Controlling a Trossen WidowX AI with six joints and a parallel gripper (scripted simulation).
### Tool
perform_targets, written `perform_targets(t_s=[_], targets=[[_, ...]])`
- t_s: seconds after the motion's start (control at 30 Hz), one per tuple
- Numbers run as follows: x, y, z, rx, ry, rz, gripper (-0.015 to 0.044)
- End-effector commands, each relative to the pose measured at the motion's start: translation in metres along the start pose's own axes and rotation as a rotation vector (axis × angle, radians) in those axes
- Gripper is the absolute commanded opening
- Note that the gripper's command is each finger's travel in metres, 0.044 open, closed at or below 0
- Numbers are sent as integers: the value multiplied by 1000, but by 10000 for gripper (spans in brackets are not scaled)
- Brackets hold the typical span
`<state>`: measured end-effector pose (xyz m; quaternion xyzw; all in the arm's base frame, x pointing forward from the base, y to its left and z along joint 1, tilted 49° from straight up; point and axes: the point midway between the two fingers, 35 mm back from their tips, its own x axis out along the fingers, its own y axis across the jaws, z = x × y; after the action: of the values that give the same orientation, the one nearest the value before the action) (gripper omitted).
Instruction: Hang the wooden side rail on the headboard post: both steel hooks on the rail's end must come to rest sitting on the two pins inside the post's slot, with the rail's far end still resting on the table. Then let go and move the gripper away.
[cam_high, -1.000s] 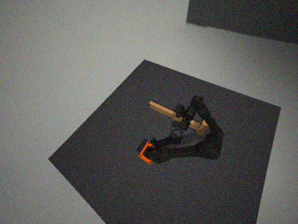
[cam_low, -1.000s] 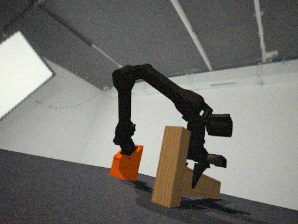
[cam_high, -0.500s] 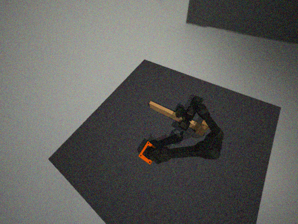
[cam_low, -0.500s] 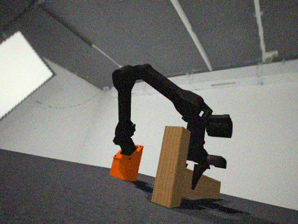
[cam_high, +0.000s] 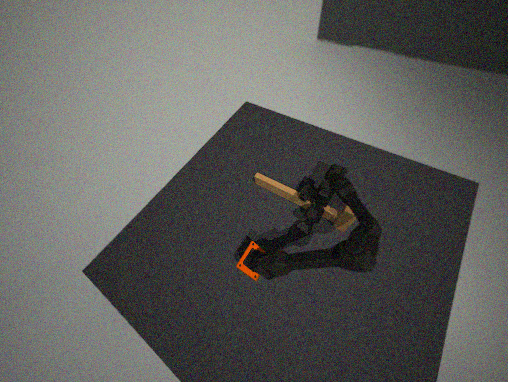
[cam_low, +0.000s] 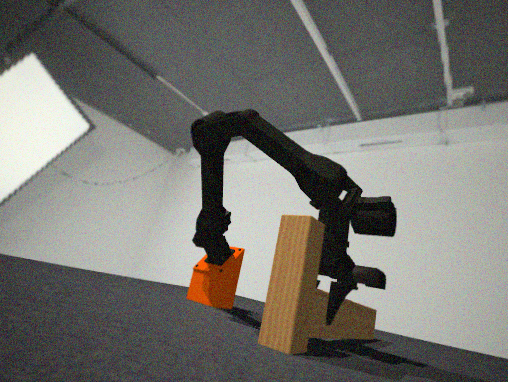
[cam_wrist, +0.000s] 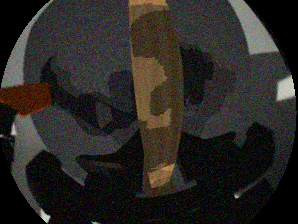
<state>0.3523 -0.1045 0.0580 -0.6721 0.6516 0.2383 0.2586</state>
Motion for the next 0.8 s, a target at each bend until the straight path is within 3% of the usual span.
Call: perform_targets(t_s=[0.0,0.7,0.77], targets=[[-1,-1,0,-1,7,-7,0],[3,-1,0,-1,7,-7,0],[2,0,1,-5,2,-4,53]])
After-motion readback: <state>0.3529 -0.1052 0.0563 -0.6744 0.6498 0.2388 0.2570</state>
